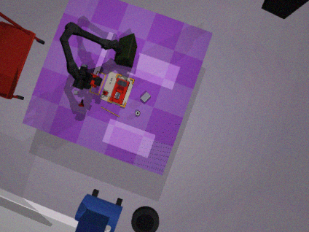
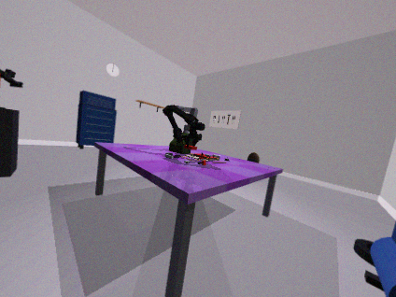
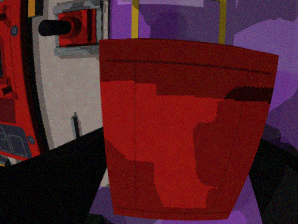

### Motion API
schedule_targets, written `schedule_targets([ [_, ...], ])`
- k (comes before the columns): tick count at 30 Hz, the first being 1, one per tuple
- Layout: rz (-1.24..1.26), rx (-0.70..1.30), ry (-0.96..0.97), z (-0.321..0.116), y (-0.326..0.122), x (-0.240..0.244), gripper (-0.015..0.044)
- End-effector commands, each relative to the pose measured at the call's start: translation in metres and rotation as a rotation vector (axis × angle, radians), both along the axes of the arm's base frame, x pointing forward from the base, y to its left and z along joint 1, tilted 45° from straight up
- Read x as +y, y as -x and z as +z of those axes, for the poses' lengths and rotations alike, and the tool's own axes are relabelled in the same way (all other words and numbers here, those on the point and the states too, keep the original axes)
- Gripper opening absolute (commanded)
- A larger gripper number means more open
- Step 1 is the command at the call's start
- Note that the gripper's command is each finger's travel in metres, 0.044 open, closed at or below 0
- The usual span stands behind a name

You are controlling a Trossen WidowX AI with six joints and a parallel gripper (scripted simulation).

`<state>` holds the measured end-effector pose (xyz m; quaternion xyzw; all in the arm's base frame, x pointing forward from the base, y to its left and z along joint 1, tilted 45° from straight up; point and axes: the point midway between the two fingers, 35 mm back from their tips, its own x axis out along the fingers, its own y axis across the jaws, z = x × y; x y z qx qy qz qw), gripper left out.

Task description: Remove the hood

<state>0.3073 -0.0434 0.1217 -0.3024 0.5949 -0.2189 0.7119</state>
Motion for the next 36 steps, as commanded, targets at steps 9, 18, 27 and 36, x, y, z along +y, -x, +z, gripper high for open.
schedule_targets([
  [9,0.002,0.005,-0.002,-0.006,-0.001,-0.004,0.0],
  [18,0.002,0.005,-0.002,-0.009,-0.003,-0.007,0.0],
  [27,0.002,0.005,-0.002,-0.013,-0.004,-0.011,0.0],
  [36,0.002,0.005,-0.002,-0.017,-0.005,-0.014,0.0],
])
